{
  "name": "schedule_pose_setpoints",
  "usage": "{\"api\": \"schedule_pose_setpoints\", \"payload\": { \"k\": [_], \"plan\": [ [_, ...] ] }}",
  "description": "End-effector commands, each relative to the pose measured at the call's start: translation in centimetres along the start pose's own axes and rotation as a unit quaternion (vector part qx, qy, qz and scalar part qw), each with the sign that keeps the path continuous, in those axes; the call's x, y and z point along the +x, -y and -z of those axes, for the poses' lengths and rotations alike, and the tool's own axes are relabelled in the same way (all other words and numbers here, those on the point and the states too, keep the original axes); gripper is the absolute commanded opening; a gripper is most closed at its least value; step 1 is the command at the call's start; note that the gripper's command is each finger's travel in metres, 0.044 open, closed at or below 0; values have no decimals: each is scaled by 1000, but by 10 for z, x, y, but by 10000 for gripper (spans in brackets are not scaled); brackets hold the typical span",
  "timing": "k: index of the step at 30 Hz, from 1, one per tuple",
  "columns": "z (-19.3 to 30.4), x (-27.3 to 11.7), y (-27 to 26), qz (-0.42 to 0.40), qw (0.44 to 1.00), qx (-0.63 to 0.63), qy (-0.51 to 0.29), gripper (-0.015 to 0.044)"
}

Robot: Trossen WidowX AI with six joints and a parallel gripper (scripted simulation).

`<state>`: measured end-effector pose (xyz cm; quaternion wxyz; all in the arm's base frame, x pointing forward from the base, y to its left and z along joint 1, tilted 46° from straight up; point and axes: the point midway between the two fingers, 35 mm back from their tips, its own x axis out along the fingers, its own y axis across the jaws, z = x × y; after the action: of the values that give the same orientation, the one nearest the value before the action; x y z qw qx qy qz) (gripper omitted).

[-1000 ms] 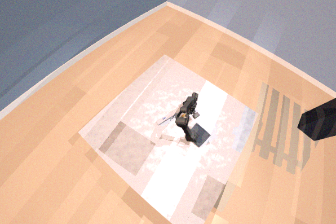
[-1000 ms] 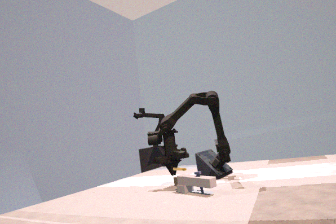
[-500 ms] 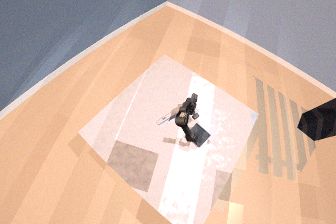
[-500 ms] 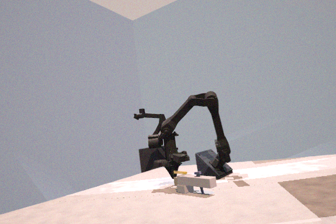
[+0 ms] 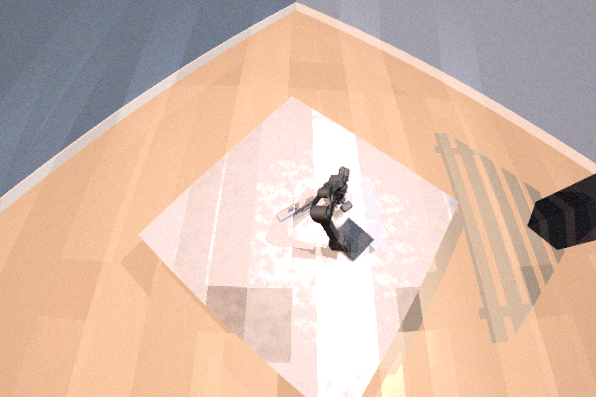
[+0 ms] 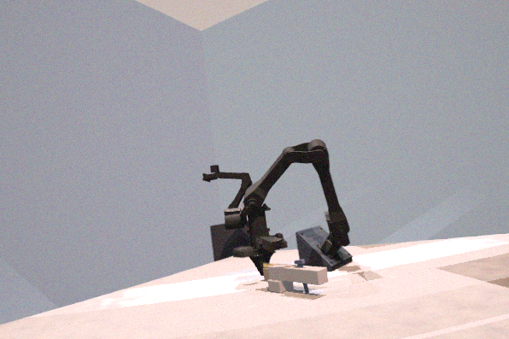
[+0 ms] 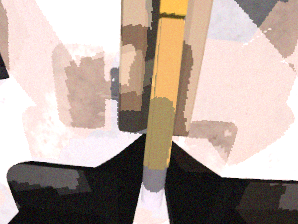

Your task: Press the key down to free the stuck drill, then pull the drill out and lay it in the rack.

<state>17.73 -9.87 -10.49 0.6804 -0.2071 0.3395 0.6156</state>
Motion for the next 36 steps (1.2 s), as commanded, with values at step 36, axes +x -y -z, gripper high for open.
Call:
{"api": "schedule_pose_setpoints", "payload": {
  "k": [36],
  "plan": [
    [-6,13,-3,-1,1000,3,4,0]
  ]
}}
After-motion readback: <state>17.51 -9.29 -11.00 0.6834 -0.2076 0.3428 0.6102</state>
